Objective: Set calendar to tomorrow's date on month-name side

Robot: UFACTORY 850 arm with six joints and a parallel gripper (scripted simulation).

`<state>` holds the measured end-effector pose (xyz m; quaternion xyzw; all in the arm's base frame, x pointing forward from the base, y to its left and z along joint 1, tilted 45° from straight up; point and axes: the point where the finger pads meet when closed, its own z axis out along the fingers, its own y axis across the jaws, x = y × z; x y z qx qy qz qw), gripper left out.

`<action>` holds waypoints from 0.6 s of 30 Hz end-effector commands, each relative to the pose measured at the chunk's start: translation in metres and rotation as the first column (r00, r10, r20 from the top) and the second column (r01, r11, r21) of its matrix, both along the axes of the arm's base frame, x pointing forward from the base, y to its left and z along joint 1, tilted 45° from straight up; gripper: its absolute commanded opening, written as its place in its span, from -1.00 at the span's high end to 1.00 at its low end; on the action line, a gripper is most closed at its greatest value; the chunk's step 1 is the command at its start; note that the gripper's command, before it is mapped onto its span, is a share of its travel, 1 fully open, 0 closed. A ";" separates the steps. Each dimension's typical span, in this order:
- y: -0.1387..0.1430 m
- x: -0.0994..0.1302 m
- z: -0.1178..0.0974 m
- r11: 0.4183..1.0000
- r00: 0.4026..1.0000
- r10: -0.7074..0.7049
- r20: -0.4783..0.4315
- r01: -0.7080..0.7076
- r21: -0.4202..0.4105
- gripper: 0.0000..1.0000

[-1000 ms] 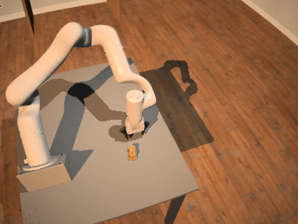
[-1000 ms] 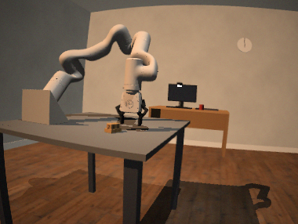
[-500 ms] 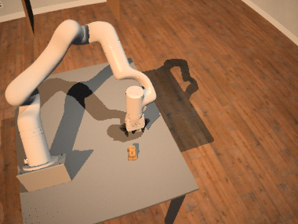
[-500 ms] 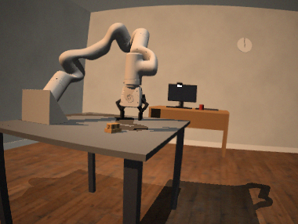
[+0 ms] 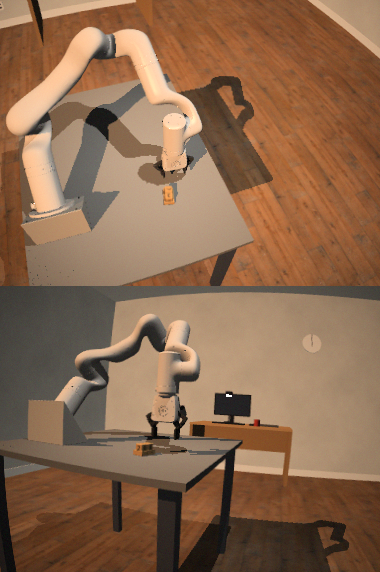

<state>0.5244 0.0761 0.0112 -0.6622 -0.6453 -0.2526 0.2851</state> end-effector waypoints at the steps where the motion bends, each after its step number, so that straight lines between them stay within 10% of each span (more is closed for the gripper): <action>1: -0.003 0.002 -0.002 1.000 1.000 -0.004 -0.002 0.004 0.000 -1.00; 18: -0.025 0.006 -0.024 0.995 0.990 -0.103 -0.100 0.102 -0.010 -1.00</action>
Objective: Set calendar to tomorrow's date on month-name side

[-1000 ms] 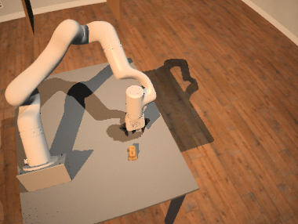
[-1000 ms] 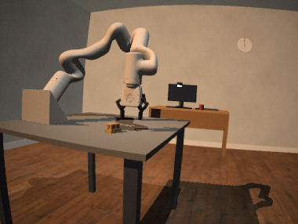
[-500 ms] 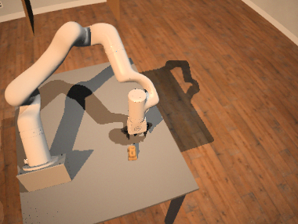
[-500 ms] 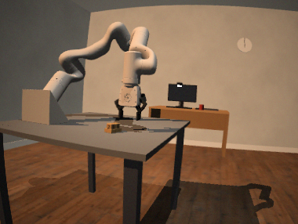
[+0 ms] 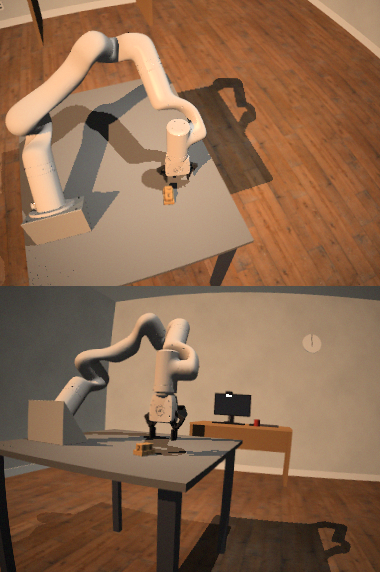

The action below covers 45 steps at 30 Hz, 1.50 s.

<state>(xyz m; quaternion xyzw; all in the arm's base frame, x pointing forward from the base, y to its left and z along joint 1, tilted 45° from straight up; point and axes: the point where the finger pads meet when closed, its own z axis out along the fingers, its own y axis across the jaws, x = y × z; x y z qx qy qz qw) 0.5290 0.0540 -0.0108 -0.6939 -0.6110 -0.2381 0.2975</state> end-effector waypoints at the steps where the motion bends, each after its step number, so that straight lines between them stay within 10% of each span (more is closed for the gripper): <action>1: -0.008 0.002 -0.007 0.999 0.999 -0.035 -0.033 0.035 -0.003 -1.00; 45: -0.076 0.014 -0.075 0.981 0.963 -0.193 -0.188 0.191 -0.028 -1.00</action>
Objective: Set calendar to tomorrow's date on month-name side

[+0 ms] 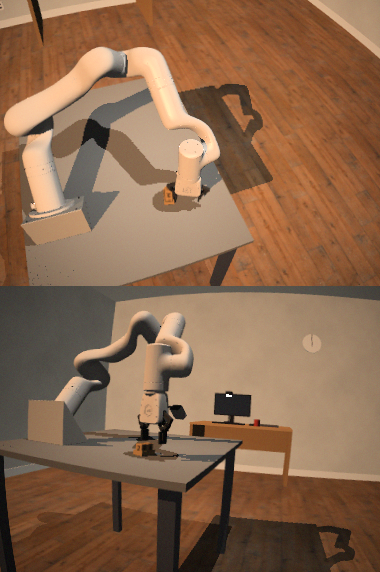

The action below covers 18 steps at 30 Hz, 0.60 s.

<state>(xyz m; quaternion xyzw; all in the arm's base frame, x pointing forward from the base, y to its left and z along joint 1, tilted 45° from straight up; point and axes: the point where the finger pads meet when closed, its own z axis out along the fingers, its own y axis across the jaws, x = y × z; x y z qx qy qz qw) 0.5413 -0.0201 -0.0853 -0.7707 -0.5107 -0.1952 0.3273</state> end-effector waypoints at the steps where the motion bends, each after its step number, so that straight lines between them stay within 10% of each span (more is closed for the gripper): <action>1: -0.002 0.002 0.000 1.000 1.000 -0.004 -0.002 0.004 -0.001 -1.00; 18: -0.019 0.005 -0.020 0.999 0.997 -0.053 -0.051 0.053 -0.004 -1.00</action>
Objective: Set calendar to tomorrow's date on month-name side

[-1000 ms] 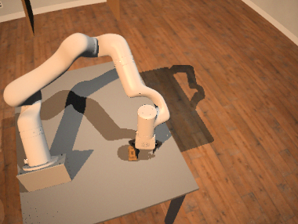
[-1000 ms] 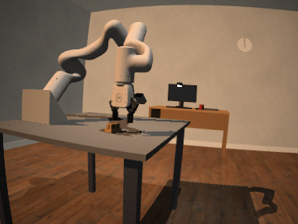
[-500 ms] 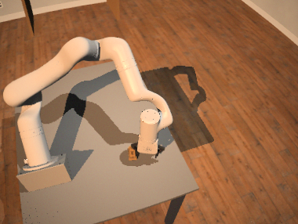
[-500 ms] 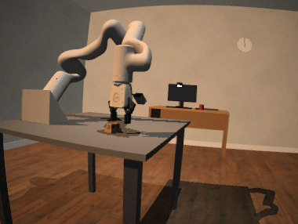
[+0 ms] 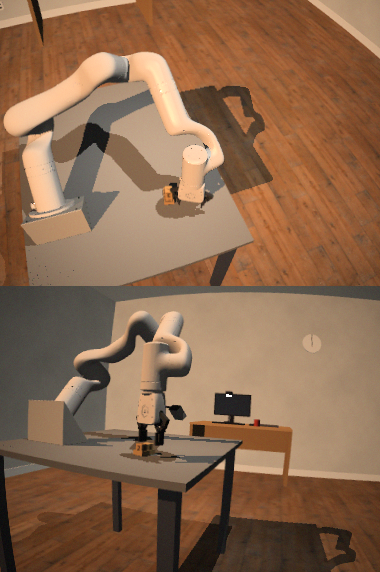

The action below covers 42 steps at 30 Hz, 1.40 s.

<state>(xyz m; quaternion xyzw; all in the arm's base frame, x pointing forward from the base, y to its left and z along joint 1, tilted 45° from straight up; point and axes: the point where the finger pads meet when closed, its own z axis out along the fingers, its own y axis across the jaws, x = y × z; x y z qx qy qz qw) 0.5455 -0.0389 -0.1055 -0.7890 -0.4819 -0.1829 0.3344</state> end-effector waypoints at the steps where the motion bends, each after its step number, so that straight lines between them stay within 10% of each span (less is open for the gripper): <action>1: 0.000 0.001 -0.001 1.000 1.000 -0.001 0.001 0.001 -0.001 -1.00; 42: 0.005 0.001 -0.006 1.000 1.000 -0.001 0.001 0.001 -0.001 -1.00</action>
